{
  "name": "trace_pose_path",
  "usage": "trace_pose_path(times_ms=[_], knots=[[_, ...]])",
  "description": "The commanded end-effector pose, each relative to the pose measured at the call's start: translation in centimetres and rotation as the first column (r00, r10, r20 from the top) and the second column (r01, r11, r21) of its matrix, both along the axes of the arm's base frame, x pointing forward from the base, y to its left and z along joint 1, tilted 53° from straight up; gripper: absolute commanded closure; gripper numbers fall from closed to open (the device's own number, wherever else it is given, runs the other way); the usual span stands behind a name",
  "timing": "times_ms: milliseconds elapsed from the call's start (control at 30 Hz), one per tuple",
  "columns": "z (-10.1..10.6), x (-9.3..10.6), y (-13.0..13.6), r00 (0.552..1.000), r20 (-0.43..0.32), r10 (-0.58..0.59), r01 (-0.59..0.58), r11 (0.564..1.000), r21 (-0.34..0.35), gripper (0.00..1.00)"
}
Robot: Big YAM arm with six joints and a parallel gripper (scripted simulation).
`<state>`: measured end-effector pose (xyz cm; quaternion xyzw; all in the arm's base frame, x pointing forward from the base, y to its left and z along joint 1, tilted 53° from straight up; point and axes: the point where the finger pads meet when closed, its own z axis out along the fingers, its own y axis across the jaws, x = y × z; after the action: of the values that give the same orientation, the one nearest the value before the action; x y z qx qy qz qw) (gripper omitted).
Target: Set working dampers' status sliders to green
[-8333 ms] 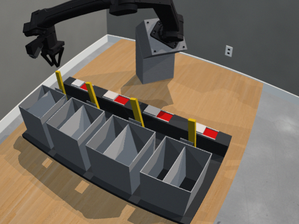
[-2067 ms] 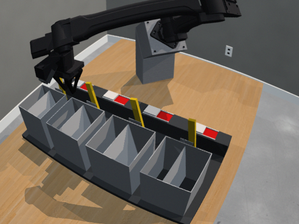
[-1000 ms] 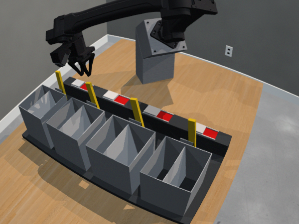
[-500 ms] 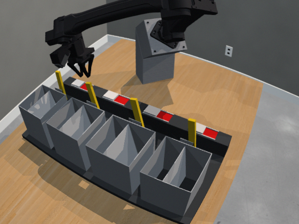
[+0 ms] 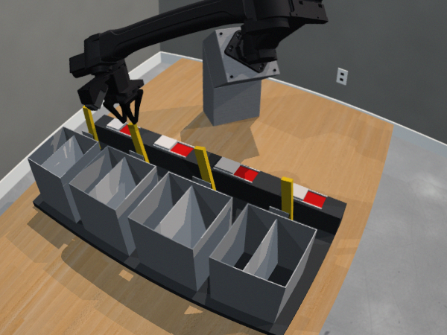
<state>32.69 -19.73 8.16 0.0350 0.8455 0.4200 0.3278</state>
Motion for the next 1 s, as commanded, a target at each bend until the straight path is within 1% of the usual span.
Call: trace_pose_path(times_ms=[0,567,967], knots=[[0.0,0.7,1.1,1.000,-0.005,0.005,-0.005,1.000,-0.002,0.64],[-1.1,2.2,3.0,1.000,-0.005,0.006,-0.006,1.000,-0.001,0.64],[-1.5,2.5,3.4,1.000,-0.007,0.006,-0.006,1.000,0.000,0.64]])
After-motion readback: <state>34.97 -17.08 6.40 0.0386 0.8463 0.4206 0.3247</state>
